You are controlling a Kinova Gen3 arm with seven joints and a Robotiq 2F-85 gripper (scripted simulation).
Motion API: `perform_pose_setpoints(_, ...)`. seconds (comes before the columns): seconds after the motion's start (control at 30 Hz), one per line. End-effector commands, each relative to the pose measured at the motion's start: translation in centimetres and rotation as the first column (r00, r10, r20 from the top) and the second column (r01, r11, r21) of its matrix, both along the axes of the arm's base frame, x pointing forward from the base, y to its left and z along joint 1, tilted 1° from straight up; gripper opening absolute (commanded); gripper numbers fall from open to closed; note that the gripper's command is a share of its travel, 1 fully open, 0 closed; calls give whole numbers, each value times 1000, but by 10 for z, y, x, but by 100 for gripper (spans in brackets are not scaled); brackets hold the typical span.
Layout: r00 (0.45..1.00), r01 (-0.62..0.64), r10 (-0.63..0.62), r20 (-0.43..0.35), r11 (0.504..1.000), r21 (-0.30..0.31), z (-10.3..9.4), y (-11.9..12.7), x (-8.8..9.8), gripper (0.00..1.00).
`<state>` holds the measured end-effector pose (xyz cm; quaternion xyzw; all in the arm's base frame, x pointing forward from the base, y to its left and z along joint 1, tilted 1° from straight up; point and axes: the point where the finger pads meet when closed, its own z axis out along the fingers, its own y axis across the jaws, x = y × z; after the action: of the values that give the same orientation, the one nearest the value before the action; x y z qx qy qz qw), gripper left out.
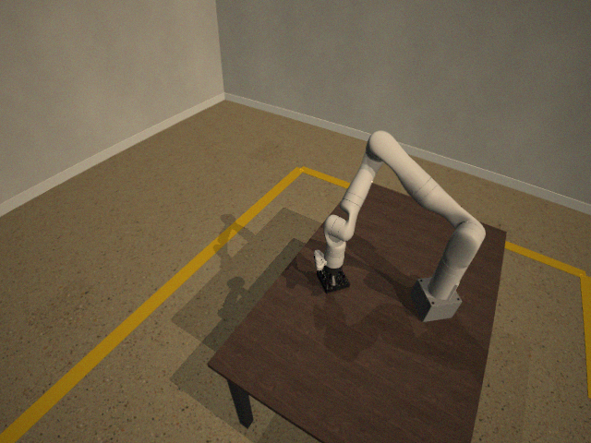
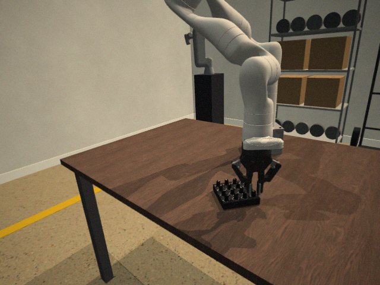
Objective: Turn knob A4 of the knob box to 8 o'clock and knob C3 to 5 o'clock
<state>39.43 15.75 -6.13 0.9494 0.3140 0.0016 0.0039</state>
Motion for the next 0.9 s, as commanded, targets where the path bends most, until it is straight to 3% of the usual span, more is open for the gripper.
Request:
perform_pose_setpoints(0.0, 1000, 0, 0, 2, 1000, 0, 1, 0, 1, 19)
perform_pose_setpoints(0.43, 1000, 0, 0, 2, 1000, 0, 3, 0, 1, 19)
perform_pose_setpoints(0.87, 1000, 0, 0, 2, 1000, 0, 35, 0, 1, 19)
